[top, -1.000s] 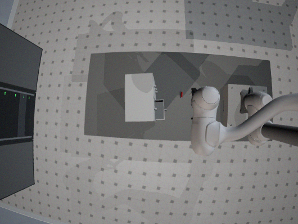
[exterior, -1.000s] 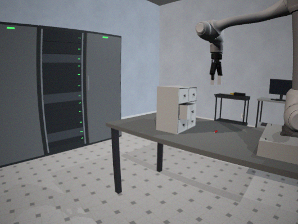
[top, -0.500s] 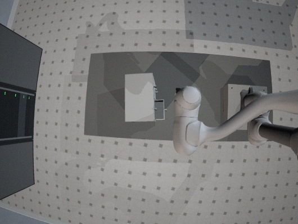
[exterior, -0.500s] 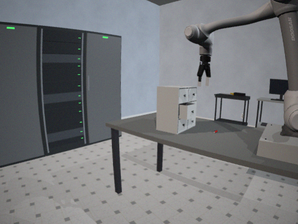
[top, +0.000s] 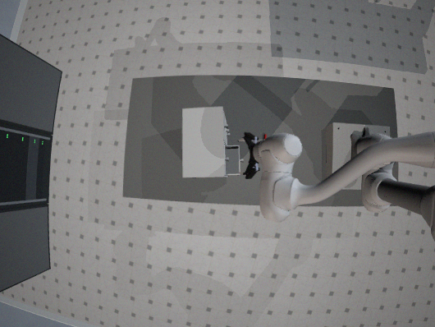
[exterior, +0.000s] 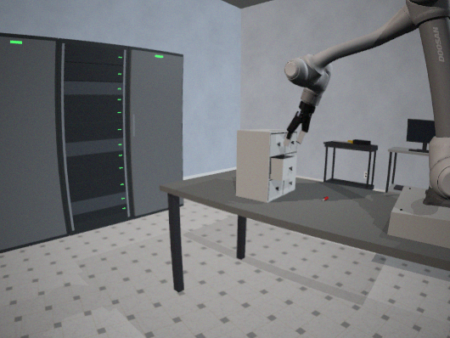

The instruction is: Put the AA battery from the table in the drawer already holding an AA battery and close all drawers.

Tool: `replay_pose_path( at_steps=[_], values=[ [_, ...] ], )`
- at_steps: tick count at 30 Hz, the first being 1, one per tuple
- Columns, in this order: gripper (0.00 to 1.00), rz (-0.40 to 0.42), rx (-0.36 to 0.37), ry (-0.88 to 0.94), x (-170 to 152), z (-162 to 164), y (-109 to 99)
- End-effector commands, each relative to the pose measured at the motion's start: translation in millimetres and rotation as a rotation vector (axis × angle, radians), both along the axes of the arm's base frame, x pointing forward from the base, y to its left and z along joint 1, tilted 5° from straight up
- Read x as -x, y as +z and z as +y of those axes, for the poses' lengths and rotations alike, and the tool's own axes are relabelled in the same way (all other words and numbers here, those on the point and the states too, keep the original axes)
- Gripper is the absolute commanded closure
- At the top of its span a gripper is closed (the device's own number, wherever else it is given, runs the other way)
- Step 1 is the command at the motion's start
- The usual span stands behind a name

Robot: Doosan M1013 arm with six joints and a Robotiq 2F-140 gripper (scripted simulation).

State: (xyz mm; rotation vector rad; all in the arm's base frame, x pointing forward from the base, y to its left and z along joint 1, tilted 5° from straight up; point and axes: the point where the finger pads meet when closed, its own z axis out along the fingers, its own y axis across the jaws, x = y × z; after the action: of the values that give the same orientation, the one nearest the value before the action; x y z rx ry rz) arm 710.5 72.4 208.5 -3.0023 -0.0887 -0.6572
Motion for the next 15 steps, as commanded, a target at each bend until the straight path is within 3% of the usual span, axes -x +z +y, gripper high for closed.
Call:
replay_pose_path(
  at_steps=[1,15],
  values=[
    [0.00,-0.037,-0.004,-0.001,-8.4,1.6,-7.6],
    [0.00,-0.075,-0.005,-0.003,-16.7,2.7,-15.2]
  ],
)
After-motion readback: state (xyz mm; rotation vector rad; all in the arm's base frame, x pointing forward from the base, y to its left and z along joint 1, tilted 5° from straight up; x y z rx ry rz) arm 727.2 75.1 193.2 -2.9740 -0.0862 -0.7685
